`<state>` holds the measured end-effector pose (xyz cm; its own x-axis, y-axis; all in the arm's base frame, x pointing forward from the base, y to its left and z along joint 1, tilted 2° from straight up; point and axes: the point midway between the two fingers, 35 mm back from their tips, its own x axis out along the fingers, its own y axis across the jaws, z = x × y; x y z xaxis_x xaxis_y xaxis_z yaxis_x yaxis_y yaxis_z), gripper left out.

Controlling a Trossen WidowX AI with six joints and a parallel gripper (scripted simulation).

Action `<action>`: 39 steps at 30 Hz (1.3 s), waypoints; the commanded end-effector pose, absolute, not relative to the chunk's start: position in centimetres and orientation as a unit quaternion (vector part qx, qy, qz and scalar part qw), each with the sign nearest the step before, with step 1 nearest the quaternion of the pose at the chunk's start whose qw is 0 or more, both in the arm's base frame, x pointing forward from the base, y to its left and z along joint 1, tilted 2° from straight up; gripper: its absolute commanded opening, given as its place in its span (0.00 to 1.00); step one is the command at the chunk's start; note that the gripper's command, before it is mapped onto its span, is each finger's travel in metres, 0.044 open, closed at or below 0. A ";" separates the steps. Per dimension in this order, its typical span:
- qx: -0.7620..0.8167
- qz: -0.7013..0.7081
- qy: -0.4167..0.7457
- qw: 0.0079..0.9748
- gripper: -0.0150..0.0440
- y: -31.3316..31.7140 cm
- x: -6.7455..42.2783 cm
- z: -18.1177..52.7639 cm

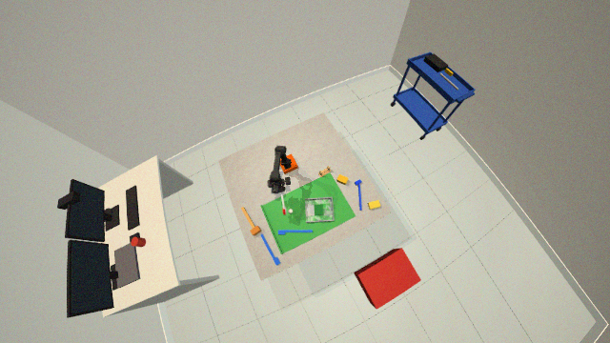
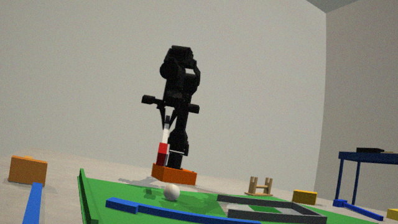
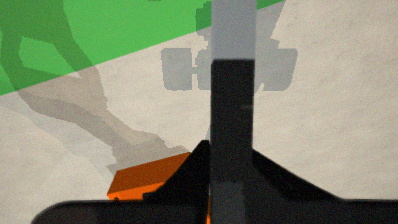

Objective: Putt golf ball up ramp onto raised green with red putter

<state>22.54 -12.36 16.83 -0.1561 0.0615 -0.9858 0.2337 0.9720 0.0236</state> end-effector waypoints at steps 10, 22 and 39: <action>0.140 -0.092 0.779 0.605 0.25 -12.5 22.9 13.1; 0.140 -0.092 0.779 0.605 0.25 -12.5 22.9 11.3; 0.138 -0.091 0.779 0.605 0.25 -12.5 22.9 10.6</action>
<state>22.83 -12.48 10.48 -0.2326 0.1052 -0.9669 0.3249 0.9454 0.0247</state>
